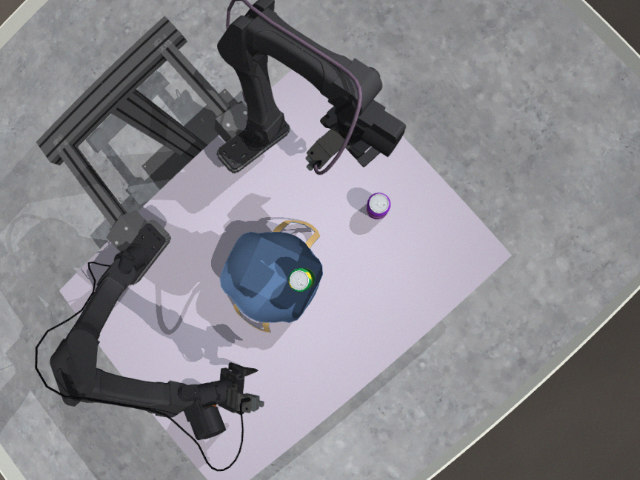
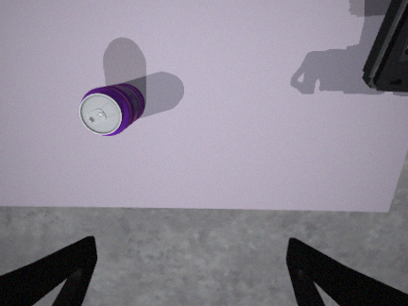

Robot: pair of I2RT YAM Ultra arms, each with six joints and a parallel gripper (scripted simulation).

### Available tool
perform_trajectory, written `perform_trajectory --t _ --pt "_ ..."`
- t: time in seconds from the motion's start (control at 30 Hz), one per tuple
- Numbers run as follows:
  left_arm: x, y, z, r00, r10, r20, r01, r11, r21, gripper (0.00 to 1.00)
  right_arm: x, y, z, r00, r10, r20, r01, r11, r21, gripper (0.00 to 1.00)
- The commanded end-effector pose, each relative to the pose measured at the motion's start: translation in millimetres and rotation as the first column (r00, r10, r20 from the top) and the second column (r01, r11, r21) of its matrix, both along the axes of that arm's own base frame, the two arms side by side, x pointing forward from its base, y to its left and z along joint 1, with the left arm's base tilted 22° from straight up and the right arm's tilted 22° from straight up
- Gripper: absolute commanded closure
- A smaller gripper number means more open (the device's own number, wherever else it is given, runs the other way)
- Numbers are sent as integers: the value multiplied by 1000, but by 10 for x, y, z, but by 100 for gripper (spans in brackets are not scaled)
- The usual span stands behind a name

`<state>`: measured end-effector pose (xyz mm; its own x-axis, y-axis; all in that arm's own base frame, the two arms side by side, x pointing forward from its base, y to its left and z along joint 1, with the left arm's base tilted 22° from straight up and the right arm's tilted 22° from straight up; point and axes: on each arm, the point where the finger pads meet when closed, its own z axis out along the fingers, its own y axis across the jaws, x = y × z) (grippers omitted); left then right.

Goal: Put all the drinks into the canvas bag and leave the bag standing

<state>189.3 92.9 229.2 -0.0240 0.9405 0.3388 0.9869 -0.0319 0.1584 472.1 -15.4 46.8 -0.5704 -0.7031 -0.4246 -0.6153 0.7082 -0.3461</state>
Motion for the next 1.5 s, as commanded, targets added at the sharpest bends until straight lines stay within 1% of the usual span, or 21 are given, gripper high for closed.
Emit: perform_trajectory --t 0.0,0.17,0.2,0.27,0.33,0.37,0.4,0.43,0.5,0.7,0.9,0.93,0.97,1.03,1.2,1.23,1.27,1.33,1.4,1.47 --pt "-8 -39 54 1000 -16 12 16 1000 -10 0 39 -255 375 995 91 38 -91 996 19 16" --pt "-8 -39 54 1000 -16 12 16 1000 -10 0 -69 -818 513 995 89 54 -90 996 24 16" --pt "-8 -39 54 1000 -16 12 16 1000 -10 0 -108 -923 479 995 89 44 -90 995 32 16" --pt "-8 -39 54 1000 -16 12 16 1000 -10 0 -170 -1139 610 994 87 70 -89 996 26 16" --pt "-8 -39 54 1000 -16 12 16 1000 -10 0 -170 -1139 610 994 87 70 -89 996 26 16" --pt "-8 -39 54 1000 -16 12 16 1000 -10 0 -207 -1219 489 995 90 46 -92 995 43 16" --pt "-8 -39 54 1000 -16 12 16 1000 -10 0 -249 -1312 434 995 88 37 -90 994 55 16" --pt "-8 -39 54 1000 -16 12 16 1000 -10 0 -268 -1339 445 995 94 40 -97 993 62 16" --pt "-8 -39 54 1000 -16 12 16 1000 -10 0 -305 -1503 740 992 75 97 -78 997 25 16" --pt "-8 -39 54 1000 -16 12 16 1000 -10 0 -452 -1878 860 991 41 126 -43 999 8 16" --pt "-8 -39 54 1000 -16 12 16 1000 -10 0 -438 -1831 872 990 57 130 -60 998 15 16" --pt "-8 -39 54 1000 -16 12 16 1000 -10 0 -425 -1870 868 991 26 131 -28 1000 13 16" --pt "-8 -39 54 1000 -16 12 16 1000 -10 0 -480 -2033 918 990 -23 137 22 1000 8 16" --pt "-8 -39 54 1000 -16 12 16 1000 -10 0 -453 -2138 951 987 -41 156 46 999 -28 16" --pt "-8 -39 54 1000 -16 12 16 1000 -10 0 -402 -1993 947 988 -9 157 10 1000 -9 16" --pt "-8 -39 54 1000 -16 12 16 1000 -10 0 -383 -2069 850 987 -13 157 15 1000 -13 16" --pt "-8 -39 54 1000 -16 12 16 1000 -10 0 -413 -2116 646 992 -19 124 19 1000 5 16" --pt "-8 -39 54 1000 -16 12 16 1000 -10 0 -537 -2031 423 997 -16 80 14 999 33 16" --pt "-8 -39 54 1000 -16 12 16 1000 -10 0 -432 -2003 626 993 -10 115 8 1000 16 16" --pt "-8 -39 54 1000 -16 12 16 1000 -10 0 -432 -2003 626 993 -10 115 8 1000 16 16"
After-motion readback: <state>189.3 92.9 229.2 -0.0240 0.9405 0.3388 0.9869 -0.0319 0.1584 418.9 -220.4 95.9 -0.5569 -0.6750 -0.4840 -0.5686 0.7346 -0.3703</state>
